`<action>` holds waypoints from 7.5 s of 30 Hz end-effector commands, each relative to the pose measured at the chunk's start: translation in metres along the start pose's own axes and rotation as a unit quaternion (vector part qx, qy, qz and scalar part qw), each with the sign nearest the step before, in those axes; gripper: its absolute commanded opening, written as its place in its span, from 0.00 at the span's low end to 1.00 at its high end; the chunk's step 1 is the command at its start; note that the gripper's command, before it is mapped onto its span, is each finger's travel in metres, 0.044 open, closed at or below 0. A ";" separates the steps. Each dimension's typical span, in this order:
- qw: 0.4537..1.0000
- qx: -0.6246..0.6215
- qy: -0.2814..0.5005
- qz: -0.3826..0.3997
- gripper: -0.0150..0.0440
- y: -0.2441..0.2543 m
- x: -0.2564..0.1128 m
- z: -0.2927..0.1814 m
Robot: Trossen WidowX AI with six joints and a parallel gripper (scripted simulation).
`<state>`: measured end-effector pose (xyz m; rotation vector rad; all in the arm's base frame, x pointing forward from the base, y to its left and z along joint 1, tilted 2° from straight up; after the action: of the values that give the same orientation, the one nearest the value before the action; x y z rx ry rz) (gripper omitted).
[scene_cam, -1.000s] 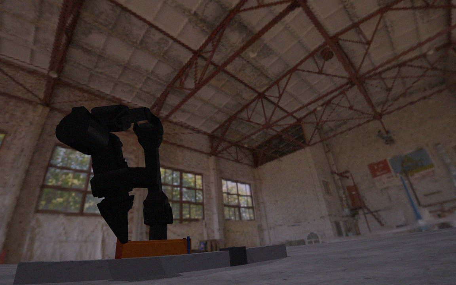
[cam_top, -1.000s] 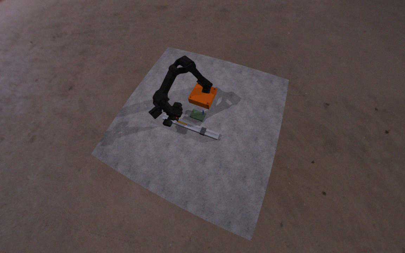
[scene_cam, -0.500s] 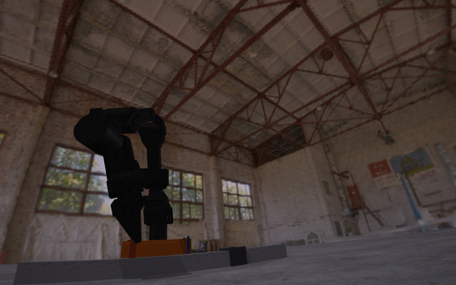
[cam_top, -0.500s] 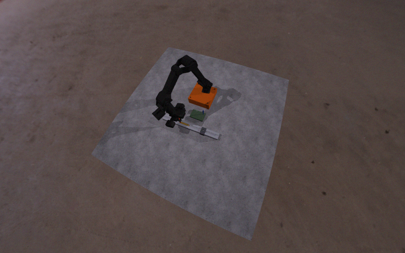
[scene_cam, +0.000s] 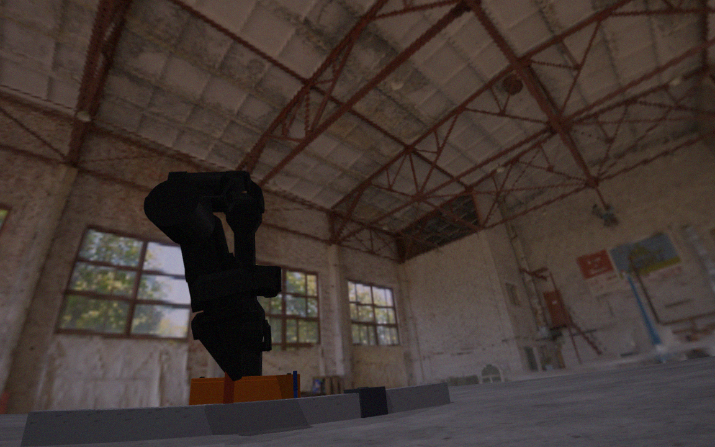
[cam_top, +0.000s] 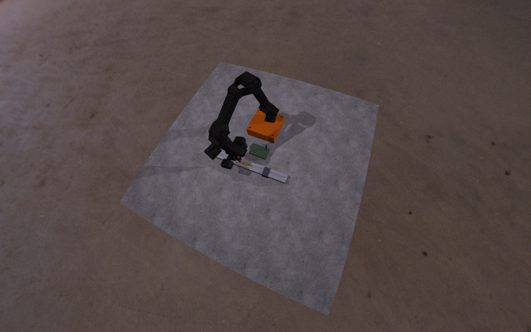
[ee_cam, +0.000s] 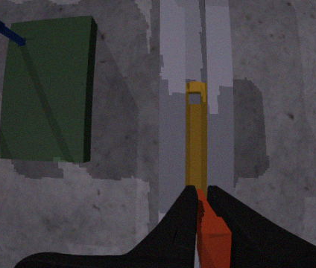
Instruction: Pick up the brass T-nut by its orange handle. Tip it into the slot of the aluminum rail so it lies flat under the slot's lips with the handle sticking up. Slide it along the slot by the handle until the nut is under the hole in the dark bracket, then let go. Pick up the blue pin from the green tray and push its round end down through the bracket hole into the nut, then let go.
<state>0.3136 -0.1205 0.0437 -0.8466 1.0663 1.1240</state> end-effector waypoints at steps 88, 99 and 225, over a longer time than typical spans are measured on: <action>1.000 0.001 -0.008 -0.001 0.00 0.010 0.030 0.100; 1.000 -0.001 -0.005 0.000 0.00 0.010 0.030 0.099; 0.650 0.746 0.104 -0.101 0.96 0.144 0.057 0.097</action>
<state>0.2024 0.0211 0.0203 0.3030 1.5576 -0.2860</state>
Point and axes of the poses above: the point midway between the two fingers, 35 mm back from their tips, its own x axis out along the fingers, its own y axis across the jaws, z = x × y, the point moved 2 cm from there along -x, back along the fingers, and after that the axes turned 6 degrees about x, right-handed, at the moved point
